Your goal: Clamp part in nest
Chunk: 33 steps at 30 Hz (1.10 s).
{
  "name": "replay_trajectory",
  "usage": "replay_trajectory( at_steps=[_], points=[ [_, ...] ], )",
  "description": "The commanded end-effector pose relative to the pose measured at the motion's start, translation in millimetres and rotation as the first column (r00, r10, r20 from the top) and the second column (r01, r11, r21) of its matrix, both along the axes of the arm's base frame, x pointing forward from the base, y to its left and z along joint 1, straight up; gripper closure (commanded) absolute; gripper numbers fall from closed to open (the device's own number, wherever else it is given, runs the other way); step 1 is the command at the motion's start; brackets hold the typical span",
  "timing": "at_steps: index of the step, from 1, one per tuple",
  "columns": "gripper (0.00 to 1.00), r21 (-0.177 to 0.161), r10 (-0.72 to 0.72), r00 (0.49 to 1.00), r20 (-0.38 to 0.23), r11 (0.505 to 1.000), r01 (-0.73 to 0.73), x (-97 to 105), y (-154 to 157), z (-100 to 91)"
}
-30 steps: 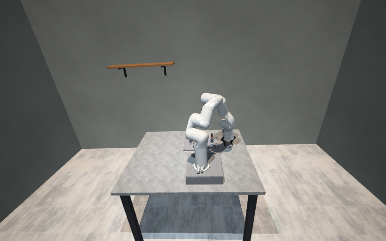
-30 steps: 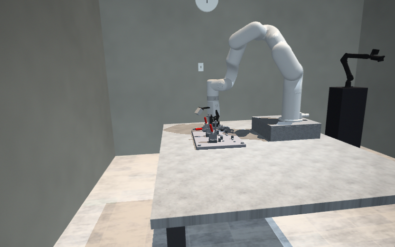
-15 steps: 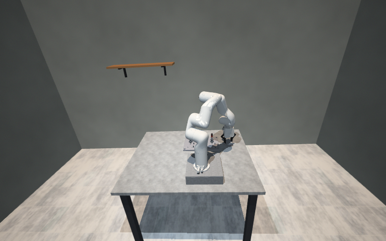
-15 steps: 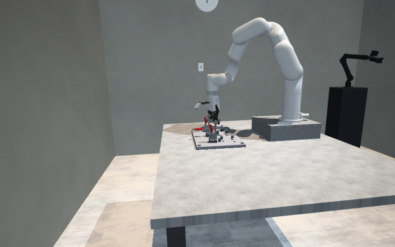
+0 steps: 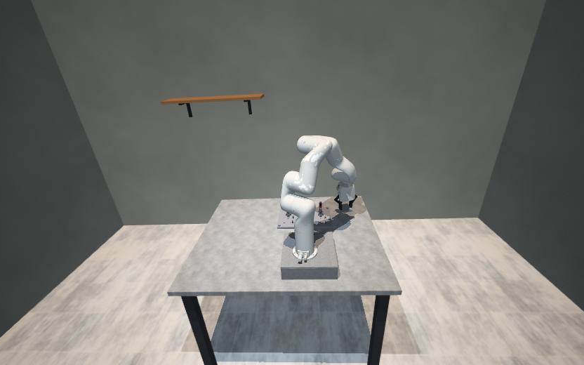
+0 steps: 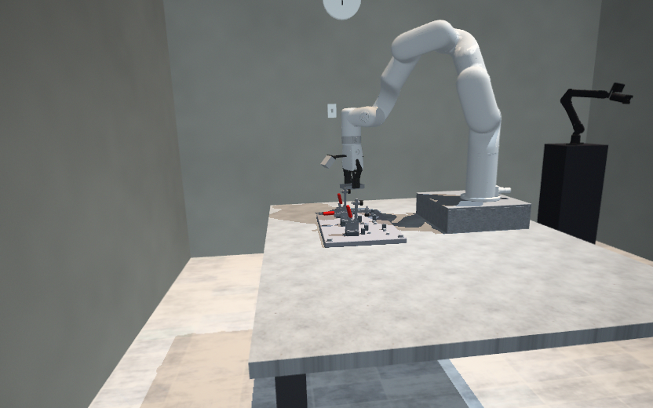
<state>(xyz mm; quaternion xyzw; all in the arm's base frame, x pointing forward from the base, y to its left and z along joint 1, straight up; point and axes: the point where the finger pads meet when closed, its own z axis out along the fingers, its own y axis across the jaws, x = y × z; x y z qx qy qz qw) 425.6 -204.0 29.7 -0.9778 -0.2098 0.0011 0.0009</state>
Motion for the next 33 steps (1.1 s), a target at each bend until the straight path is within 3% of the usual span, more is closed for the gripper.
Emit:
replay_trajectory(
  at_steps=[1,13,33],
  points=[
    [1.0,-0.001,0.0,1.0,0.003,1.0,0.0,0.9,-0.4,15.5],
    [1.0,-0.001,0.0,1.0,0.003,1.0,0.0,0.9,-0.3,31.1],
    [1.0,-0.001,0.0,1.0,0.003,1.0,0.0,0.9,-0.3,32.0]
  ],
)
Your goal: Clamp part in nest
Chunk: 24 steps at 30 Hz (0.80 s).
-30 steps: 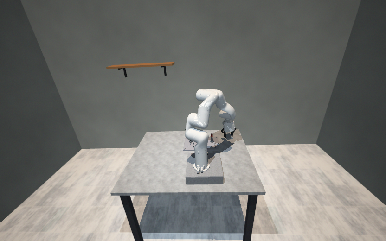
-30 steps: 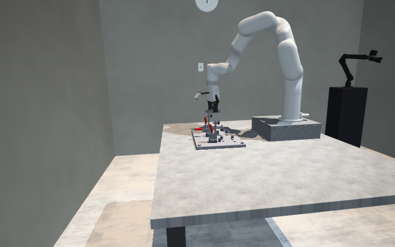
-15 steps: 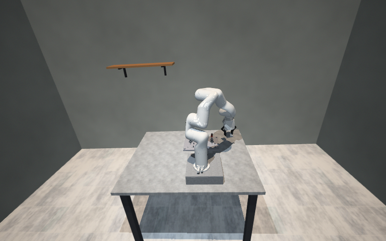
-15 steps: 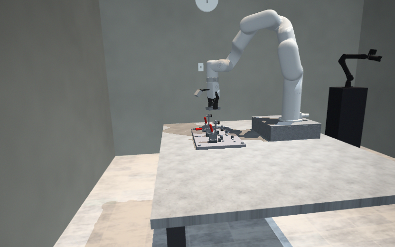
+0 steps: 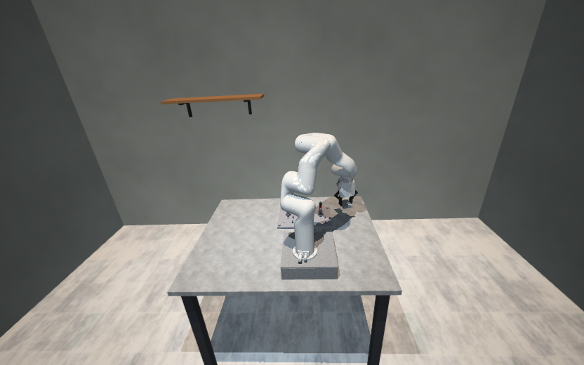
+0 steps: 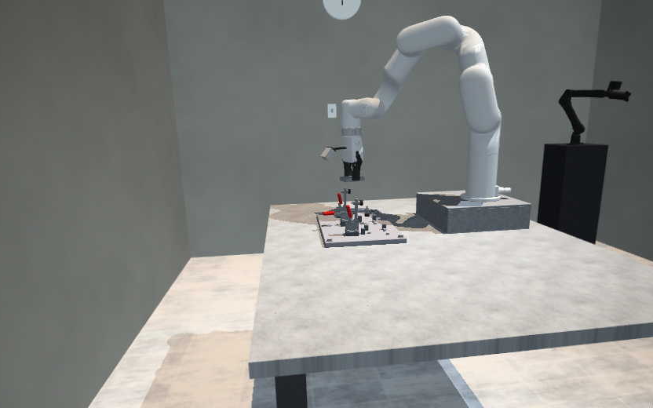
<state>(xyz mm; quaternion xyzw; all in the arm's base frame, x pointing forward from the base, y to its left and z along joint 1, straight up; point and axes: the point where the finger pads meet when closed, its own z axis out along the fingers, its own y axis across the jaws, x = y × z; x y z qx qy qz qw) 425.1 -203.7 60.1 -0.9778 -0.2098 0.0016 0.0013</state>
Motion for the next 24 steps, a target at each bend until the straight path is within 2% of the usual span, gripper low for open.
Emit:
replay_trajectory(
  at_steps=[1,7,17,24],
  points=[
    [1.0,-0.002,-0.002,1.0,0.004,1.0,0.002,1.3,-0.6,1.5],
    [1.0,-0.002,-0.043,0.999,0.004,0.999,0.043,1.3,-0.6,1.5],
    [1.0,-0.002,-0.267,0.964,0.004,0.964,0.267,1.3,-0.6,1.5],
    [1.0,-0.002,-0.293,0.956,0.004,0.956,0.294,1.3,-0.6,1.5]
  ],
)
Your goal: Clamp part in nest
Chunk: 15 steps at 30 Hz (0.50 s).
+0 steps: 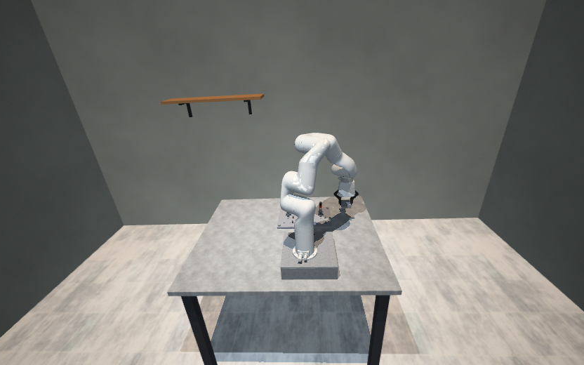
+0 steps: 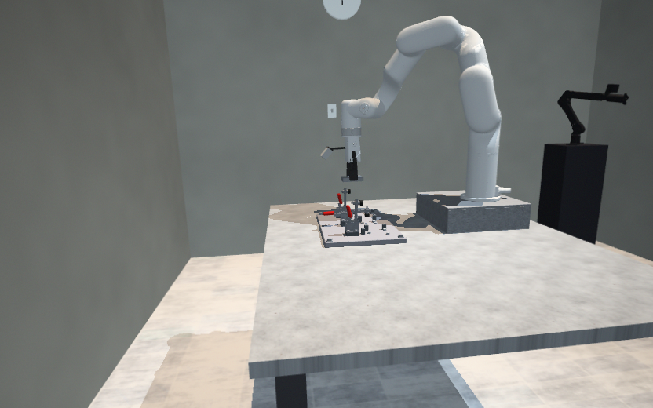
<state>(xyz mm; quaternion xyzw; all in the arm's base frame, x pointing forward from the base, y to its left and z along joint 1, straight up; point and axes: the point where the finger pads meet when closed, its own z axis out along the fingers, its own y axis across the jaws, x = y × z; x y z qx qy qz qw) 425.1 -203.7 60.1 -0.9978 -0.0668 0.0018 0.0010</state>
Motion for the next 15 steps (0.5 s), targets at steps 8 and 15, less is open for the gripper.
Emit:
replay_trajectory(
  at_steps=[8,15],
  points=[
    [1.0,-0.002,-0.009,1.0,0.004,1.0,0.009,0.9,-0.7,1.0],
    [1.0,-0.002,-0.009,1.0,0.004,1.0,0.009,-0.7,-0.9,-1.0]
  ],
)
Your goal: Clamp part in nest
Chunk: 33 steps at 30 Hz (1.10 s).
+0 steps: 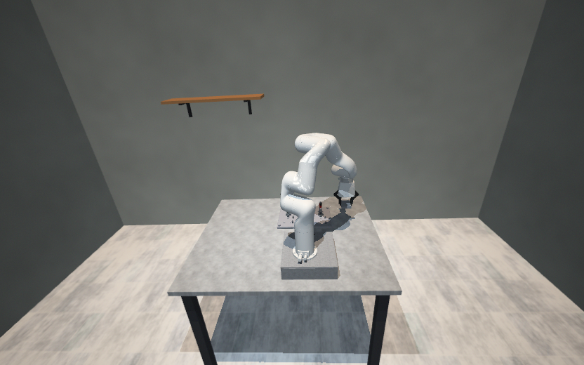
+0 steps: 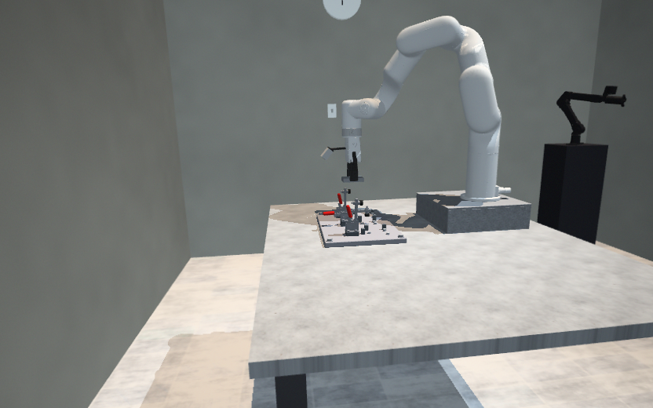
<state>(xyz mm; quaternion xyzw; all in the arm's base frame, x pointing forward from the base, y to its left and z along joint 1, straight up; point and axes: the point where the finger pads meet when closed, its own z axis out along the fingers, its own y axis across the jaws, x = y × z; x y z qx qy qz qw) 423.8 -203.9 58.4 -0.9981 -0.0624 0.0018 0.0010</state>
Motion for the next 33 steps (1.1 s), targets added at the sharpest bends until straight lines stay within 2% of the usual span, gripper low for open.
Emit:
replay_trajectory(
  at_steps=[1,33],
  points=[
    [1.0,-0.002,0.0,1.0,0.004,1.0,0.0,0.7,-0.7,0.7],
    [1.0,-0.002,0.0,1.0,0.004,1.0,0.0,-17.3,-3.0,-21.9]
  ],
)
